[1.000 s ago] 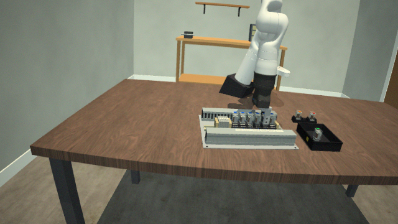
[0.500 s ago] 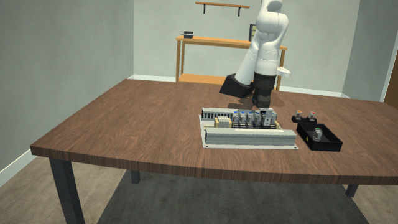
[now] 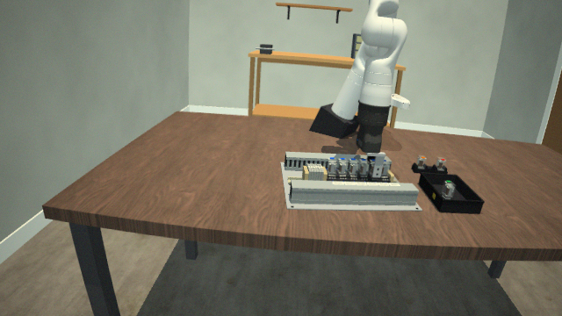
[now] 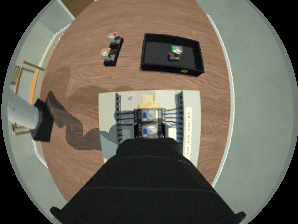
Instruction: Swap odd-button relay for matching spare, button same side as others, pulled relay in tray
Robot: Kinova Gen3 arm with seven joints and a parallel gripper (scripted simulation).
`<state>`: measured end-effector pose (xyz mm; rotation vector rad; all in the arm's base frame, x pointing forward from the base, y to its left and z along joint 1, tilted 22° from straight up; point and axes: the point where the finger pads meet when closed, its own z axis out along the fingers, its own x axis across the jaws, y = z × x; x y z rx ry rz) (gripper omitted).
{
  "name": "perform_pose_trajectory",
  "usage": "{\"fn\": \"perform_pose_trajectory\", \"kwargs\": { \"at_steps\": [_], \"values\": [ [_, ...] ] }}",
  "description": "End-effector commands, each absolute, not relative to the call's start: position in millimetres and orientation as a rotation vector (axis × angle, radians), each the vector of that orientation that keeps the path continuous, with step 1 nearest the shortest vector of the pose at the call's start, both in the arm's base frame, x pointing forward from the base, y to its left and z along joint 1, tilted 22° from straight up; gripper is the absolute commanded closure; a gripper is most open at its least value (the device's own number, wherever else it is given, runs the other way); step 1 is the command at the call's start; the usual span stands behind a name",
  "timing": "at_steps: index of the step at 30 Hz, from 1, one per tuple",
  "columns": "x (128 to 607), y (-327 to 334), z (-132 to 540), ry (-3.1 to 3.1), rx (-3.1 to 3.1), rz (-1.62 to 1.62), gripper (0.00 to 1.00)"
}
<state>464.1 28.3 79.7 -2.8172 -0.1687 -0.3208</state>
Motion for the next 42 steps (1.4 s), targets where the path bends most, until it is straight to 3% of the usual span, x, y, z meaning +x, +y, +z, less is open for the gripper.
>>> {"fn": "perform_pose_trajectory", "kwargs": {
  "at_steps": [1, 42],
  "values": [
    [464.5, 27.8, 80.2, -0.168, -2.818, -0.323, 0.0],
    [463.4, 27.3, 84.3, -0.169, -2.808, -0.316, 0.0]
  ]
}}
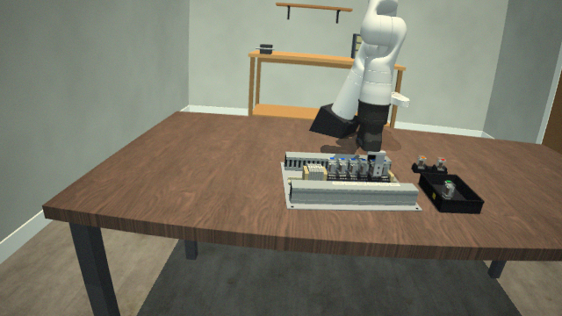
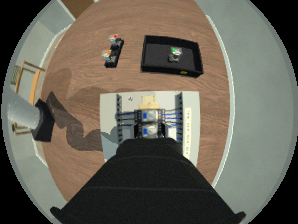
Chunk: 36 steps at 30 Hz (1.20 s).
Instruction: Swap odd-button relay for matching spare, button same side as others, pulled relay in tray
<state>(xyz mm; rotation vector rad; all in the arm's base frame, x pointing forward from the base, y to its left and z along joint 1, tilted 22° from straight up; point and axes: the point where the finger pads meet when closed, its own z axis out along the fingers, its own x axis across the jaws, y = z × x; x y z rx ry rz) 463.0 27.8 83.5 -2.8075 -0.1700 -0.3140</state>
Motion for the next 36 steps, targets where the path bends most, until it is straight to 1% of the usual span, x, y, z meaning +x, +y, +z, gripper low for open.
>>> {"fn": "perform_pose_trajectory", "kwargs": {
  "at_steps": [1, 36],
  "values": [
    [463.4, 27.2, 84.6, -0.169, -2.808, -0.316, 0.0],
    [461.5, 25.4, 91.5, -0.168, -2.808, -0.316, 0.0]
  ]
}}
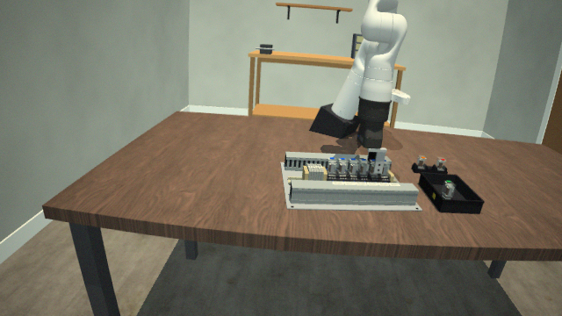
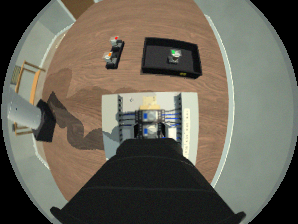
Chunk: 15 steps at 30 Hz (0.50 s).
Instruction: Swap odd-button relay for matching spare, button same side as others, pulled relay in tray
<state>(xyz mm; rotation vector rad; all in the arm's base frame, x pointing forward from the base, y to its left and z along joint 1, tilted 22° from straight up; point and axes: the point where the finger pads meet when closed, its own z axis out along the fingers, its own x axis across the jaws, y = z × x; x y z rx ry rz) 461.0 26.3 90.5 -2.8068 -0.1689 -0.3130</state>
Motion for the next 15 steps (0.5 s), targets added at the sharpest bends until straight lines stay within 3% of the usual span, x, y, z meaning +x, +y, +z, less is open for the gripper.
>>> {"fn": "perform_pose_trajectory", "kwargs": {
  "at_steps": [1, 15],
  "values": [
    [461.5, 25.3, 91.7, -0.168, -2.808, -0.316, 0.0],
    [460.8, 24.7, 94.3, -0.168, -2.808, -0.316, 0.0]
  ]
}}
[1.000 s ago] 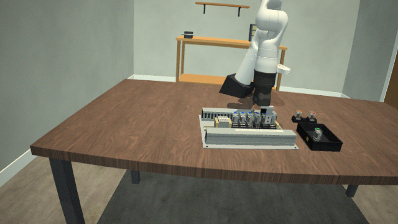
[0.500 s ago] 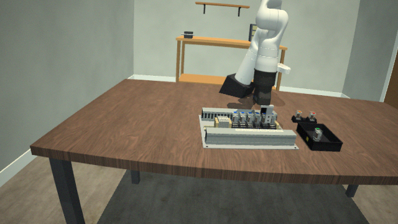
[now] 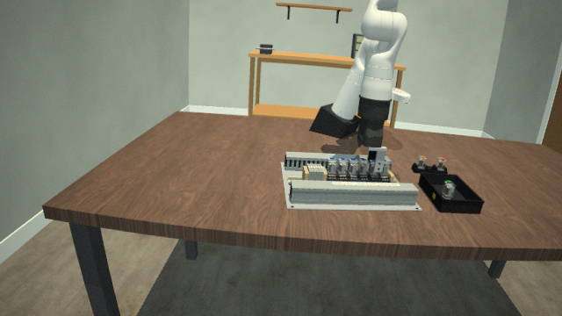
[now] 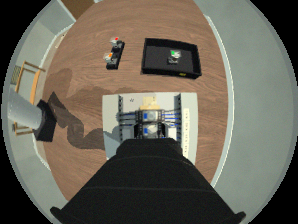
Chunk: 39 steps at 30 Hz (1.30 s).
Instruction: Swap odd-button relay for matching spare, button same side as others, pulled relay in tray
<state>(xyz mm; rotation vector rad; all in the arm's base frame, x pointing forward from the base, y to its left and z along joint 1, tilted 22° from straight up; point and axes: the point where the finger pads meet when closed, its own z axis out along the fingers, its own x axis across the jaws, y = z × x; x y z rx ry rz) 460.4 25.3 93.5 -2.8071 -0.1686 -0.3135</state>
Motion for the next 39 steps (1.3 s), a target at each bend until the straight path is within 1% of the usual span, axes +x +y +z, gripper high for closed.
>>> {"fn": "perform_pose_trajectory", "kwargs": {
  "at_steps": [1, 39],
  "values": [
    [460.7, 24.6, 94.6, -0.168, -2.808, -0.316, 0.0],
    [459.1, 22.0, 102.1, -0.168, -2.808, -0.316, 0.0]
  ]
}}
